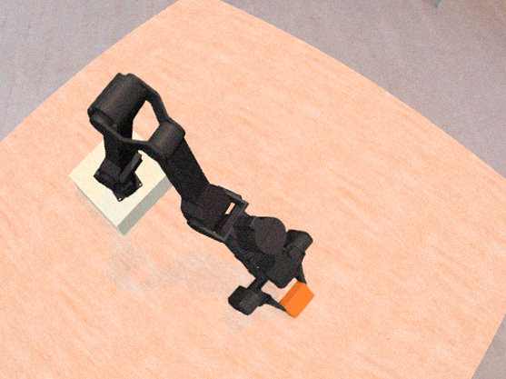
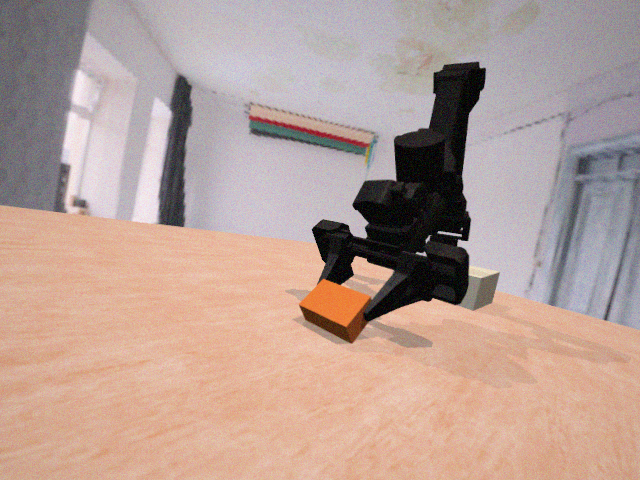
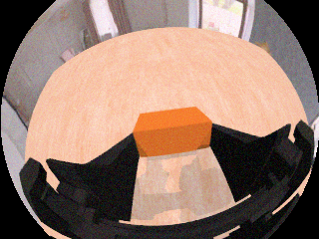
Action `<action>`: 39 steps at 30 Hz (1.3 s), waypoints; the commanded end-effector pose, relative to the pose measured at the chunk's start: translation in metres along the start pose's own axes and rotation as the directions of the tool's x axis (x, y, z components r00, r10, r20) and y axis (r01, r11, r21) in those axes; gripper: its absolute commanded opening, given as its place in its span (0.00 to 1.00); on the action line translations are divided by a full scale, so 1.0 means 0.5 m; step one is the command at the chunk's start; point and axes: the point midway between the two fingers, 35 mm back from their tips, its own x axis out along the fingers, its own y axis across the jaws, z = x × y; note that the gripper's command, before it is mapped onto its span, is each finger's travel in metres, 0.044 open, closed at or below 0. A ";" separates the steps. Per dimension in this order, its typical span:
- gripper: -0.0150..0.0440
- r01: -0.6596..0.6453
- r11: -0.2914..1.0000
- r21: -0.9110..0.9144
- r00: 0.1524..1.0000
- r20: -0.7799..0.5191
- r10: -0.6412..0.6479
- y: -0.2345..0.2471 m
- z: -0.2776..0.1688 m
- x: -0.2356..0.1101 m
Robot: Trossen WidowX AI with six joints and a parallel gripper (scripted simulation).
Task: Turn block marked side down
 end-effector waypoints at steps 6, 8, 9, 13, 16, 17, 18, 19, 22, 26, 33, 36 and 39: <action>0.25 0.005 1.000 -0.008 0.996 0.087 -0.004 -0.002 -0.032 0.009; 0.25 0.005 1.000 -0.008 0.993 0.114 -0.004 -0.003 -0.035 0.008; 0.25 0.005 1.000 -0.007 0.992 0.127 -0.004 -0.003 -0.037 0.008; 0.25 0.007 1.000 -0.007 0.984 0.179 -0.005 -0.005 -0.042 0.002; 0.25 0.008 1.000 -0.006 0.976 0.218 -0.006 -0.007 -0.045 -0.004; 0.25 0.008 1.000 -0.005 0.973 0.231 -0.007 -0.007 -0.046 -0.007; 0.25 0.008 1.000 -0.005 0.970 0.244 -0.007 -0.008 -0.047 -0.010; 0.25 0.009 1.000 -0.005 0.966 0.257 -0.007 -0.009 -0.048 -0.013; 0.25 0.010 1.000 -0.003 0.956 0.295 -0.009 -0.011 -0.050 -0.023; 0.25 0.011 1.000 -0.002 0.949 0.316 -0.010 -0.012 -0.050 -0.030; 0.25 0.011 1.000 -0.002 0.945 0.327 -0.010 -0.012 -0.046 -0.034; 0.25 0.011 1.000 -0.002 0.945 0.327 -0.010 -0.012 -0.046 -0.034; 0.25 0.011 1.000 -0.002 0.945 0.327 -0.010 -0.012 -0.046 -0.034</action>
